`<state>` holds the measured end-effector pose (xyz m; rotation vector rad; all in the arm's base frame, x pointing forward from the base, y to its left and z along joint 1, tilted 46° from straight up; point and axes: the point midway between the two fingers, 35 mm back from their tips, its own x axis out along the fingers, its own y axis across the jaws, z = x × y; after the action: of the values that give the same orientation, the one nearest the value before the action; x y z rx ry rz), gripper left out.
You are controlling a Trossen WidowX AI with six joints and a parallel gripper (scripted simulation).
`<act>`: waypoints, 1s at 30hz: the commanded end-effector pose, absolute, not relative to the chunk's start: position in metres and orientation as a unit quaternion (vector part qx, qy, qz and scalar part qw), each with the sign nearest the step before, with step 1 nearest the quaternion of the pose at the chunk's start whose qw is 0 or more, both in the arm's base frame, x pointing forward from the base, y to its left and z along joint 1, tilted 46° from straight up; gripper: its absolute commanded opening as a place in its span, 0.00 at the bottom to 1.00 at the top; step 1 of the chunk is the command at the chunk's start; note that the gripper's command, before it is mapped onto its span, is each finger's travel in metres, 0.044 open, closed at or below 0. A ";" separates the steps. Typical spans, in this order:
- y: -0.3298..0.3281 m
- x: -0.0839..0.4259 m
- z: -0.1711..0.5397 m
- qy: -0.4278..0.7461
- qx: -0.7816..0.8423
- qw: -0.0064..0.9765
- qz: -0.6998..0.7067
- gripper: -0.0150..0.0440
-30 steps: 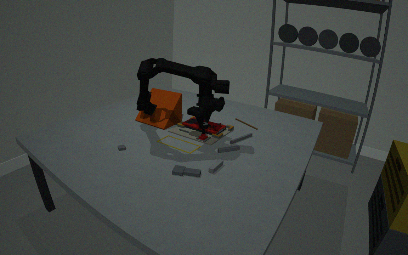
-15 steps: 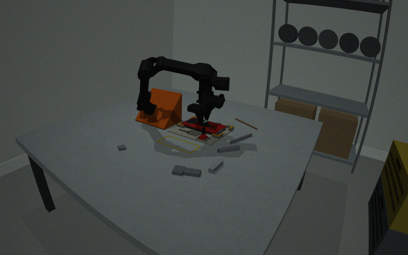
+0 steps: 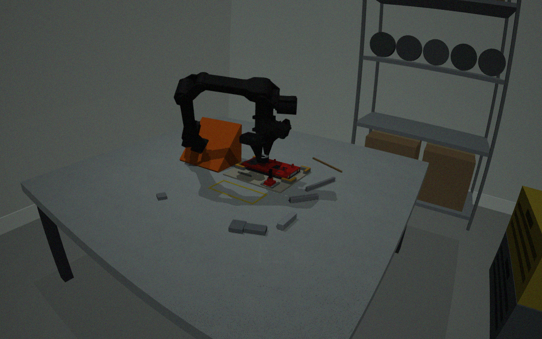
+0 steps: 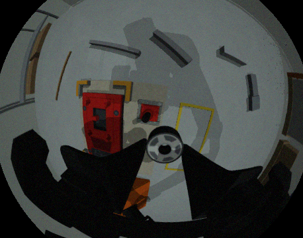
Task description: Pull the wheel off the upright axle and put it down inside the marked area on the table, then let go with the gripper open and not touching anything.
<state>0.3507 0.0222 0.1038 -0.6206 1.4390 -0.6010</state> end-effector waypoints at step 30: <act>-0.046 0.301 0.140 0.640 -0.278 0.664 -0.268 0.25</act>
<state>0.3019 -0.0414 0.1435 -0.6198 1.4426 -0.6061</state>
